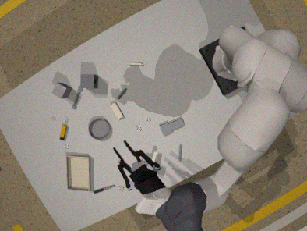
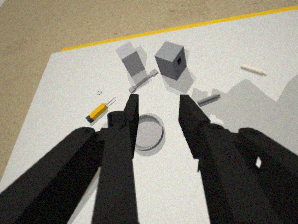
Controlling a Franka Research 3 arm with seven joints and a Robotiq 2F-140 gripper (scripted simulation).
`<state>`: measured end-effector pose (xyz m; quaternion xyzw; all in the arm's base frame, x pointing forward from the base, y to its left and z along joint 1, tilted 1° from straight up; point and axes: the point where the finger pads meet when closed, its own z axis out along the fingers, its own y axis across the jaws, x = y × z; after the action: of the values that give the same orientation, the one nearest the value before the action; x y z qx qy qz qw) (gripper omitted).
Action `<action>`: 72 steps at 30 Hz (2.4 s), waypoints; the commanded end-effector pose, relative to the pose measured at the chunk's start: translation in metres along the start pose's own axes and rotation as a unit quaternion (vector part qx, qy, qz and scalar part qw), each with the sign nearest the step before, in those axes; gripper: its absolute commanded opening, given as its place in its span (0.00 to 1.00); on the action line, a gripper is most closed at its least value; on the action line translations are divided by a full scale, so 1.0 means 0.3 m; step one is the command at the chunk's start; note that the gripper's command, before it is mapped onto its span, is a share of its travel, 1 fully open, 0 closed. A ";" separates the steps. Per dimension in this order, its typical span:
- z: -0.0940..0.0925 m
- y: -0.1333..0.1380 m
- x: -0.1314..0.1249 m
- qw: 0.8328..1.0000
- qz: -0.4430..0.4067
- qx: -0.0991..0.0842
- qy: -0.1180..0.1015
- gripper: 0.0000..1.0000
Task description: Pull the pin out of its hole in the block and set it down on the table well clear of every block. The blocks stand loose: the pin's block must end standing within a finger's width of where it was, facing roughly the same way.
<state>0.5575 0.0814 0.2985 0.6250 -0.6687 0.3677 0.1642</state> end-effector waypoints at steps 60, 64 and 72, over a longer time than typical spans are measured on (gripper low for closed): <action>0.051 0.279 -0.682 0.867 0.306 -0.266 -0.289 0.33; 0.045 0.278 -0.693 0.858 0.317 -0.274 -0.295 0.33; 0.043 0.277 -0.697 0.855 0.321 -0.277 -0.297 0.33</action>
<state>0.5120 0.2152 0.1223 0.3954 -0.9185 -0.0013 0.0046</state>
